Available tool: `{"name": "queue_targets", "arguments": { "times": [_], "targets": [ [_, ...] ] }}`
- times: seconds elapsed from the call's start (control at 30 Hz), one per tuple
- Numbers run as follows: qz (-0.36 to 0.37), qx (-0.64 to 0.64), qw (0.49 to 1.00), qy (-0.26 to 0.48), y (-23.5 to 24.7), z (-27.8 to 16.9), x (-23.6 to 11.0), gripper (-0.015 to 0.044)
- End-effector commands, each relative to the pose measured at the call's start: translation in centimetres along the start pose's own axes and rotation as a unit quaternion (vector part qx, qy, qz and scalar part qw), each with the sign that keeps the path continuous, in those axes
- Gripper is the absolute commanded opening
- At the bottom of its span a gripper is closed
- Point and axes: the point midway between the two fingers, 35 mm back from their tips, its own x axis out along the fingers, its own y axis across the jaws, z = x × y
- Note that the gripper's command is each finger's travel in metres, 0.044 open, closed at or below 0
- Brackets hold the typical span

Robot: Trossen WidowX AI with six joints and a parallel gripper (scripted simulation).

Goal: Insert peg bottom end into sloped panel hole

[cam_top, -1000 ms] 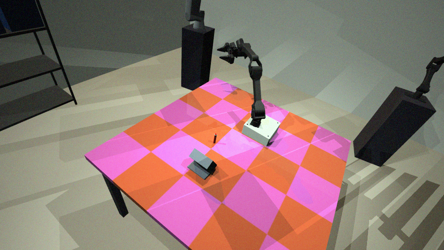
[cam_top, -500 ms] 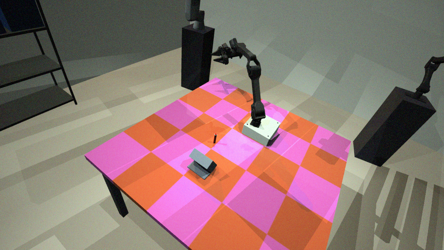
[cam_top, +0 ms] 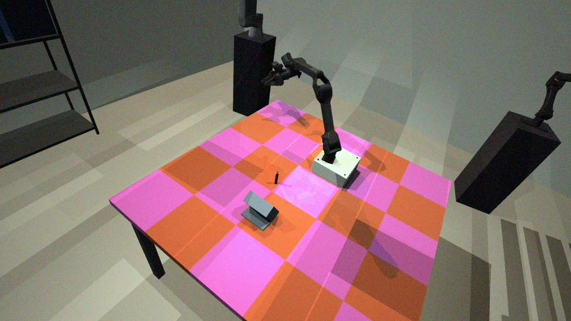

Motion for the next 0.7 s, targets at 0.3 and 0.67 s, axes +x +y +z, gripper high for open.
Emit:
{"name": "queue_targets", "arguments": {
  "times": [0.3, 0.67],
  "targets": [
    [0.014, 0.122, 0.990, 0.073, 4.0, -1.8, 5.7, 0.0440],
    [0.010, 0.221, 0.965, 0.141, 8.1, -3.9, 10.1, 0.0440]
  ]
}}
